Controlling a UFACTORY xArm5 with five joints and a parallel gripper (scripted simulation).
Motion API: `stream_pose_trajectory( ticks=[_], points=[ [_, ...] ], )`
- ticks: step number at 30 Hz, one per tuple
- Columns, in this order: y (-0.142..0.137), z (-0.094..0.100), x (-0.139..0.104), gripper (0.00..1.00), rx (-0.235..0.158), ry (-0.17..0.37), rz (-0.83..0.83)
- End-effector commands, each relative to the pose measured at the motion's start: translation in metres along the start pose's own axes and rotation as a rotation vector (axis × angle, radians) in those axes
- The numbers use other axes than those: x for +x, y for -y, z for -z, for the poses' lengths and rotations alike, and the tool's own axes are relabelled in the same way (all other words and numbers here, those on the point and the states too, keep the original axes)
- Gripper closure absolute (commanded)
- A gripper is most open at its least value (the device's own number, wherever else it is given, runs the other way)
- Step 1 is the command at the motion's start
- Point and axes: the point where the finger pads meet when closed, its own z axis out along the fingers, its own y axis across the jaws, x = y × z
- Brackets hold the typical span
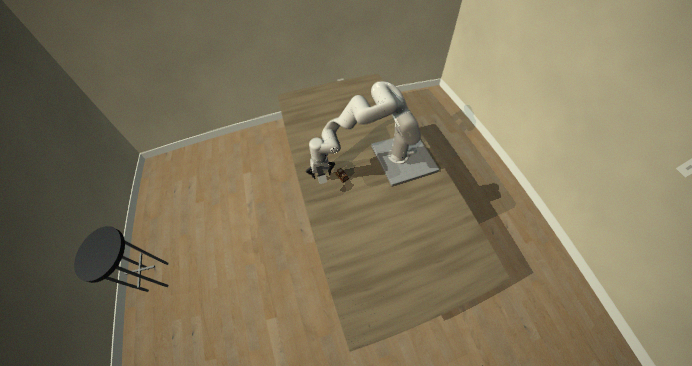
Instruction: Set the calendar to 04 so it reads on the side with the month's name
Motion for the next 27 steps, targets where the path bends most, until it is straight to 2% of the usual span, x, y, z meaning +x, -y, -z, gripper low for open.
stream_pose_trajectory(
  ticks=[1,10,20,24,27],
  points=[
    [-0.001,0.002,0.000,0.00,-0.004,0.000,0.000],
    [-0.001,0.027,0.000,0.00,-0.004,0.000,0.000],
    [0.000,0.033,-0.001,0.00,-0.004,0.000,-0.028],
    [0.008,0.033,-0.008,0.00,-0.003,0.000,-0.149],
    [0.021,0.033,-0.016,0.00,-0.004,0.000,-0.150]
  ],
)
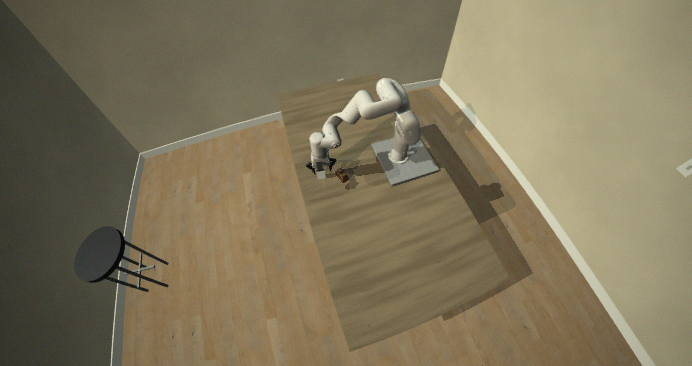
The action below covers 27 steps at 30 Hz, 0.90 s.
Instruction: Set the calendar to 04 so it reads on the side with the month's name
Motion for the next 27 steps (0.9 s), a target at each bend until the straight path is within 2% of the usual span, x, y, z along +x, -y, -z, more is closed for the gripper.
stream_pose_trajectory(
  ticks=[1,5,10,13,19,23,27],
  points=[
    [0.011,0.002,-0.011,0.00,-0.005,0.000,-0.044],
    [0.012,0.002,-0.011,0.00,-0.005,0.000,-0.053],
    [0.020,0.002,-0.019,0.00,-0.005,-0.001,-0.193],
    [0.032,0.001,-0.029,0.00,-0.005,-0.001,-0.193],
    [0.034,0.001,-0.031,0.00,-0.005,-0.001,-0.220],
    [0.041,0.001,-0.037,0.00,-0.004,-0.001,-0.343],
    [0.054,0.001,-0.048,0.00,-0.005,-0.001,-0.343]
  ],
)
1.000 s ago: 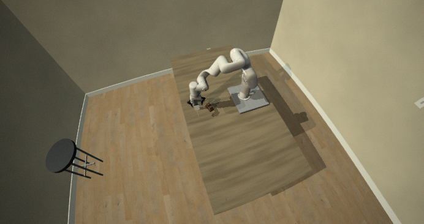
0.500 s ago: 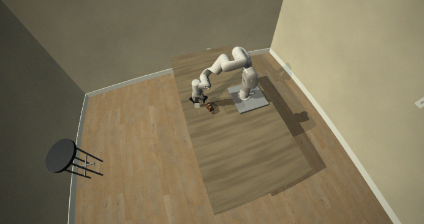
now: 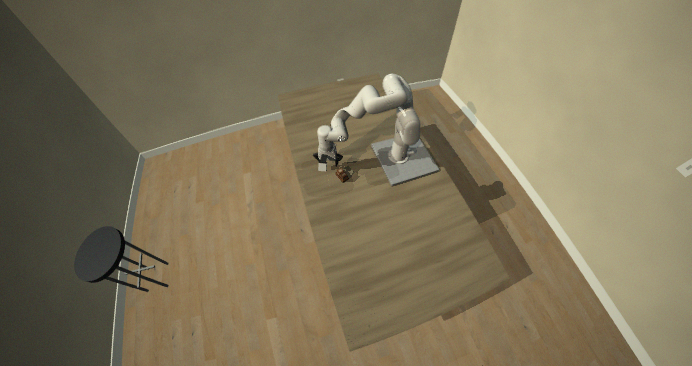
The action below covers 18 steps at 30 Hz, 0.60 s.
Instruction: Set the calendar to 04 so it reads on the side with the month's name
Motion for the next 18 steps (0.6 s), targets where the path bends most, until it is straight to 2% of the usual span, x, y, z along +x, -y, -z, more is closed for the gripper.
stream_pose_trajectory(
  ticks=[1,7,14,18],
  points=[
    [0.006,0.001,-0.011,0.00,-0.005,-0.001,-0.031],
    [0.011,0.001,-0.021,0.00,-0.004,-0.002,-0.179],
    [0.020,0.001,-0.035,0.00,-0.004,-0.002,-0.180],
    [0.023,0.001,-0.040,0.00,-0.004,-0.002,-0.263]
  ],
)
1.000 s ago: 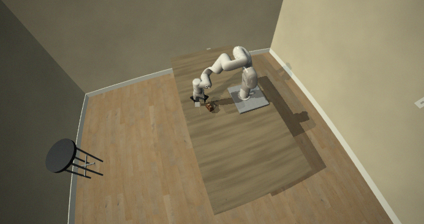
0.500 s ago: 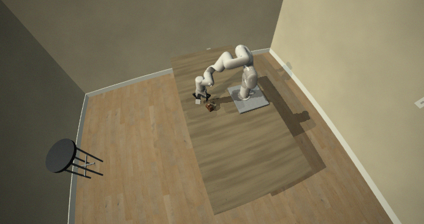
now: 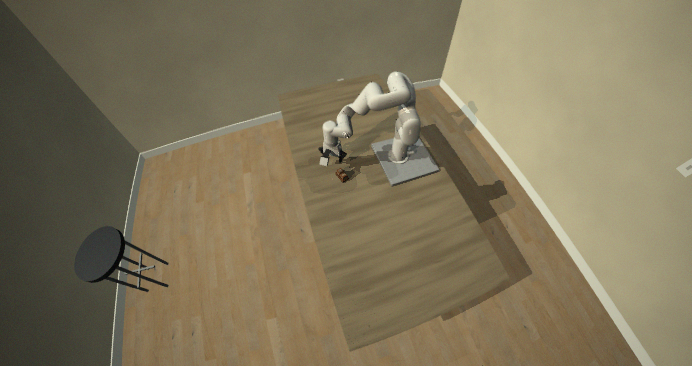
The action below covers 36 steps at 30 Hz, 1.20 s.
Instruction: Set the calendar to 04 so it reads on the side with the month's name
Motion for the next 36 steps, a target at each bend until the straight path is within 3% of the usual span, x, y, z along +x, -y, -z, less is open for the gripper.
stream_pose_trajectory(
  ticks=[1,5,10,15,18,25,28,31,36],
  points=[
    [0.001,0.001,-0.008,0.00,-0.004,-0.002,-0.105],
    [0.008,0.001,-0.026,0.00,-0.004,-0.002,-0.137],
    [0.009,0.001,-0.027,0.00,-0.004,-0.002,-0.146],
    [0.011,0.001,-0.036,0.00,-0.003,-0.002,-0.285],
    [0.018,0.001,-0.053,0.00,-0.003,-0.002,-0.286],
    [0.019,0.001,-0.056,0.00,-0.003,-0.002,-0.337],
    [0.021,0.001,-0.062,0.00,-0.003,-0.002,-0.434],
    [0.028,0.001,-0.079,0.00,-0.003,-0.002,-0.436],
    [0.028,-0.001,-0.079,0.00,-0.003,-0.002,-0.436]
  ],
)
